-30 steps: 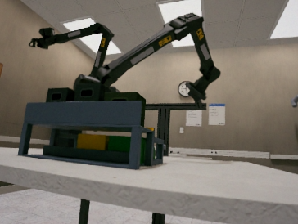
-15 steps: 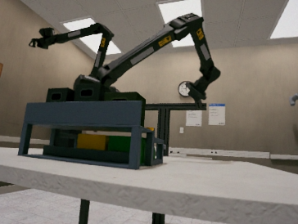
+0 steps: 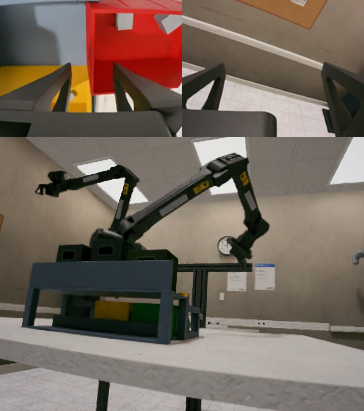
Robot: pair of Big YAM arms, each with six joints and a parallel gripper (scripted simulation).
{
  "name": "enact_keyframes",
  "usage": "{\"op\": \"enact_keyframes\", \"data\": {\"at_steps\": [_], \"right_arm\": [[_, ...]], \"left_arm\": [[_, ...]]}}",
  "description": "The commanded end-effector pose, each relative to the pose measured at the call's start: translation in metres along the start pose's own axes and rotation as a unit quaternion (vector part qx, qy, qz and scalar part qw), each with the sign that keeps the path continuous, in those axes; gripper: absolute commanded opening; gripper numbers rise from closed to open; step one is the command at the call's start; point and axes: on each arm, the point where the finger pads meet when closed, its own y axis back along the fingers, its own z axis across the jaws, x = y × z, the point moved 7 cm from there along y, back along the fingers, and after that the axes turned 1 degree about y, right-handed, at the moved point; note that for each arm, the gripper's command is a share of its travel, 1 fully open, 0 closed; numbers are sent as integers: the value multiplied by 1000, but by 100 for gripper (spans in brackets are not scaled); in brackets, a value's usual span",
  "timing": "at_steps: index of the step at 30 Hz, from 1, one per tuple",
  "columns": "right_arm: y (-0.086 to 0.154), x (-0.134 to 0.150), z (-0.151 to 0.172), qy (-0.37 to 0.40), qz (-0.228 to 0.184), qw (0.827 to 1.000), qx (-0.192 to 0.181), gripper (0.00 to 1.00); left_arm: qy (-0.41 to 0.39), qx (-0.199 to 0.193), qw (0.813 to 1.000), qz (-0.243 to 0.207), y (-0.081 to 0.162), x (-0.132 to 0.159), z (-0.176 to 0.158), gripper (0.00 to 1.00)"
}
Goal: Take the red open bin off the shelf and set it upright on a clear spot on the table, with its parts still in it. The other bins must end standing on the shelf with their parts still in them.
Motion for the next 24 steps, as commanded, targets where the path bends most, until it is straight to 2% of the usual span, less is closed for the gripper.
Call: {"op": "enact_keyframes", "data": {"at_steps": [1, 24], "right_arm": [[6, -35, -2, 10, -28, 1000, 3, 100], [6, -35, -2, 10, -28, 1000, 3, 100]], "left_arm": [[5, -4, 1000, 0, -7, -1, 10, 43], [7, -4, 1000, 0, -12, 0, 9, 43]]}}
